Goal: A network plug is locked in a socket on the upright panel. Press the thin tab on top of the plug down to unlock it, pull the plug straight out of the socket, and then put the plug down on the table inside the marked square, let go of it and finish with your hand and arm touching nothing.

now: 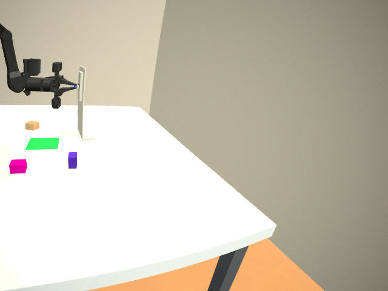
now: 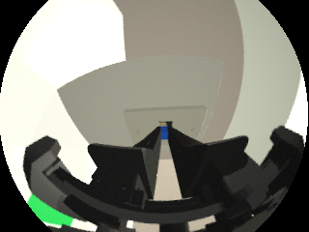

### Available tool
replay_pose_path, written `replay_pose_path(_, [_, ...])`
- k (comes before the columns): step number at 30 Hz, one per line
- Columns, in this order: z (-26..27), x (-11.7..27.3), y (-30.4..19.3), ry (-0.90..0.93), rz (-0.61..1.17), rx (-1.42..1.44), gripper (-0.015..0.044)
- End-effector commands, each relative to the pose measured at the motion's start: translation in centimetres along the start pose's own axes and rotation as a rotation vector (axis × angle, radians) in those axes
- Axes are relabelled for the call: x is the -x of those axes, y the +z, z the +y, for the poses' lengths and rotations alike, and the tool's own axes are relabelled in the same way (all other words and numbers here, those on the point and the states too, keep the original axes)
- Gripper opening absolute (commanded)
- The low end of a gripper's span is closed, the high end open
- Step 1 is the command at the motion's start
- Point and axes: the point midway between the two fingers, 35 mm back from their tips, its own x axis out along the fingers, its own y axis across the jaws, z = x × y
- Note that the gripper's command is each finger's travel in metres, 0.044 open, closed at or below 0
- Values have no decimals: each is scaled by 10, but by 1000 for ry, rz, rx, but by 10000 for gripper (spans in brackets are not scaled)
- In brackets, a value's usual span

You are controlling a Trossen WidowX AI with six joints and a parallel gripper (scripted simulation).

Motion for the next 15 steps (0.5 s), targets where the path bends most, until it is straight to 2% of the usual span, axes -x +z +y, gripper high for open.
replay_pose_path(1, [0,2,0,0,-4,6,0])
replay_pose_path(15, [0,11,-3,1,-4,7,0])
